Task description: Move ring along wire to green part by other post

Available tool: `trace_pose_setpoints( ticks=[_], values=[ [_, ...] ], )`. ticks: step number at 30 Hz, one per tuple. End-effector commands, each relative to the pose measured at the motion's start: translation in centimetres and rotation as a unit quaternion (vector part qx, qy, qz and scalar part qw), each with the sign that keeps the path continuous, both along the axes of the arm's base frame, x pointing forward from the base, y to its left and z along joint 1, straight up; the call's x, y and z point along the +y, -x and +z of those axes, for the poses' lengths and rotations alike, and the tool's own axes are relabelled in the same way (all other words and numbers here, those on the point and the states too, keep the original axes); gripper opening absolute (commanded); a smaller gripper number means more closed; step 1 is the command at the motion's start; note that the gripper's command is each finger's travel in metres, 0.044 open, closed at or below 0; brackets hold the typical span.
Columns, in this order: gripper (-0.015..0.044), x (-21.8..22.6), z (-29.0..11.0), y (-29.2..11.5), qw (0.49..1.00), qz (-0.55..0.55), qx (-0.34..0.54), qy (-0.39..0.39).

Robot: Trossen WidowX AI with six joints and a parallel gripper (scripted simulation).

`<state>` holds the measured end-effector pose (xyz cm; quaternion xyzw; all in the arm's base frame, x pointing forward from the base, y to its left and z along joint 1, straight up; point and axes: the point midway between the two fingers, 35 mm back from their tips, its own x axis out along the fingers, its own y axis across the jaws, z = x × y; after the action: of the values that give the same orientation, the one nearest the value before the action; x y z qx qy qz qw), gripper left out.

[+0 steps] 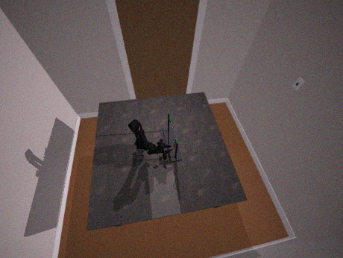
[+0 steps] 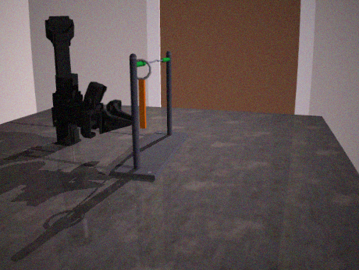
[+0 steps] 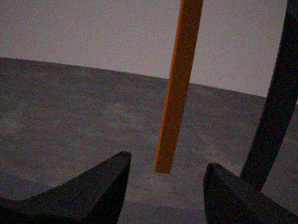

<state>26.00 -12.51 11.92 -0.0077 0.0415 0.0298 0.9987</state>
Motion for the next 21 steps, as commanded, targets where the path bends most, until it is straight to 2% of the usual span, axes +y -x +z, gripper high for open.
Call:
trace_pose_setpoints(
  ticks=[1, 21],
  values=[
    [0.0160, -0.2, 0.1, -0.8, 1.000, -0.002, -0.001, -0.001],
    [0.0160, 0.0, -0.2, -3.9, 1.000, -0.002, -0.002, -0.001]
  ],
)
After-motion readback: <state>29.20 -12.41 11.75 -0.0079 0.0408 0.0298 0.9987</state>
